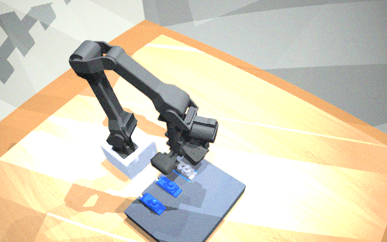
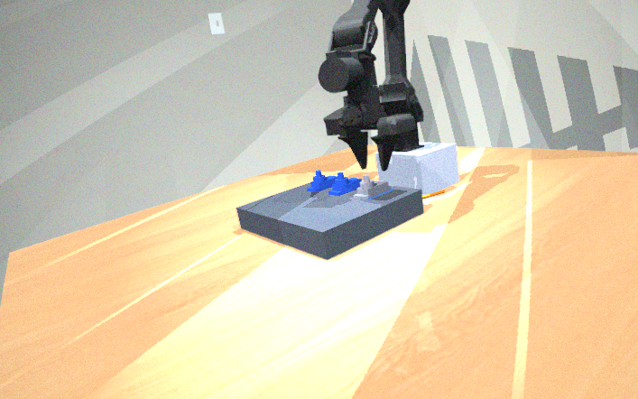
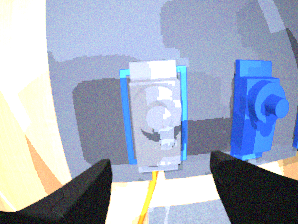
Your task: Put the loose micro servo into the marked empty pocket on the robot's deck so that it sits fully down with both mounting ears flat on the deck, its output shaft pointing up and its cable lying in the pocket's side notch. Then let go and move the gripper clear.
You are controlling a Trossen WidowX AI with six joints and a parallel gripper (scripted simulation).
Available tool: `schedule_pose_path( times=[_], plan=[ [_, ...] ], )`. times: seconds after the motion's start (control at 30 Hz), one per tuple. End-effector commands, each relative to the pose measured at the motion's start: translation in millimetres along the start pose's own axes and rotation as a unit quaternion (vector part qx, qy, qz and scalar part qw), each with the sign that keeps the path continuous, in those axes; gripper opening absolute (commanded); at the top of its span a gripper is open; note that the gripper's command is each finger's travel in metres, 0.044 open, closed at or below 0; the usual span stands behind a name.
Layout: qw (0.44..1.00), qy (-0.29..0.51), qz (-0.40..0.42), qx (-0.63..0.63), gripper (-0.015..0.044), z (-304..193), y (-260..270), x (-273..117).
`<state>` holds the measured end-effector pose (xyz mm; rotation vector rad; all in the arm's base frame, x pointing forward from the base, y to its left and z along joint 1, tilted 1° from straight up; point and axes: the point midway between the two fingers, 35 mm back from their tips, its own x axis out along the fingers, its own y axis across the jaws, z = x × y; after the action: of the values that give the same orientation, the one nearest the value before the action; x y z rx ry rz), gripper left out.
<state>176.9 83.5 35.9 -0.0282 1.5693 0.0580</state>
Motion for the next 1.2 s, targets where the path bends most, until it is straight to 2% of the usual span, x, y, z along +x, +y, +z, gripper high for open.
schedule_pose_path(
  times=[0.0,0.13,0.33,0.5,0.67,1.17],
  plan=[
    [1.0,-0.004,0.001,-0.002,0.0345,23,3,-14],
    [1.0,-0.004,0.001,-0.002,0.044,57,4,-36],
    [1.0,-0.006,0.0,-0.001,0.044,102,0,-63],
    [1.0,-0.007,0.0,-0.001,0.044,102,0,-73],
    [1.0,-0.013,0.003,0.003,0.044,91,0,-110],
    [1.0,-0.013,0.003,0.003,0.044,91,0,-110]
  ],
)
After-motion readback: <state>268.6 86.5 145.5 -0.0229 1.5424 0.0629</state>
